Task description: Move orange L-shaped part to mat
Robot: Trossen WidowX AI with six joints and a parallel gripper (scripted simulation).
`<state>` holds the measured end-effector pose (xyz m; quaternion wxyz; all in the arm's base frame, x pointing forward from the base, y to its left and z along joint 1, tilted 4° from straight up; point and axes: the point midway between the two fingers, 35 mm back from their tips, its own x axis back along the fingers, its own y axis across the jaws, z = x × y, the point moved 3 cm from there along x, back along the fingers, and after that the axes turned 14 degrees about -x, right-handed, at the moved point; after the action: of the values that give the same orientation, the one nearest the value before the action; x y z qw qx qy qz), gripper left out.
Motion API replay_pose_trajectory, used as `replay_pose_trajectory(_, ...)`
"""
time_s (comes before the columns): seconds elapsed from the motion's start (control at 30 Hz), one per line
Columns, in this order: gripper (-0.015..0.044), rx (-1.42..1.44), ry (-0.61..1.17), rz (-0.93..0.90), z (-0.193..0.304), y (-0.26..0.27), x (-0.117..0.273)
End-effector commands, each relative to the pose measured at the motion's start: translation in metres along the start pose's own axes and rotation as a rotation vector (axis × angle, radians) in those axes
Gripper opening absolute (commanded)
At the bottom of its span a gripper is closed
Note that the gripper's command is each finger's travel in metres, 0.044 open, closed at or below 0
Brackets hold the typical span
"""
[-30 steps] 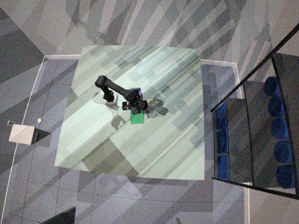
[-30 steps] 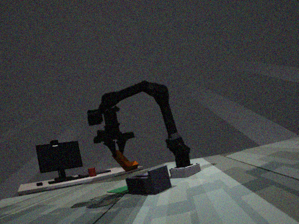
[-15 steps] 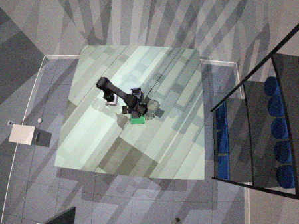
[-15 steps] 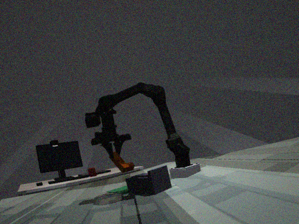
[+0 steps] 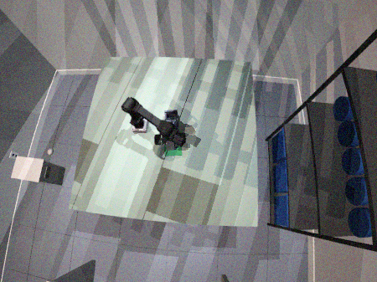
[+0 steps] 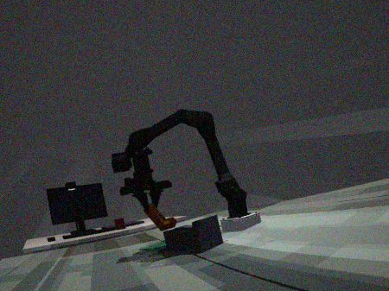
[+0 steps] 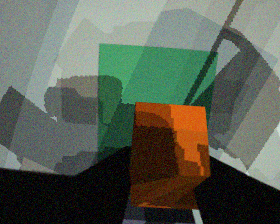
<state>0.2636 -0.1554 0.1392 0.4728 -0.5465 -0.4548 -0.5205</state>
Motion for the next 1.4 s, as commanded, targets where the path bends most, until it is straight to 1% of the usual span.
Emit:
replay_pose_trajectory(0.0,0.0,0.004,-0.003,0.003,-0.001,0.0,-0.007)
replay_pose_trajectory(1.03,0.0,0.004,-0.003,0.004,0.0,-0.001,-0.055)
replay_pose_trajectory(1.37,0.0,0.004,-0.003,0.004,0.0,-0.001,-0.057)
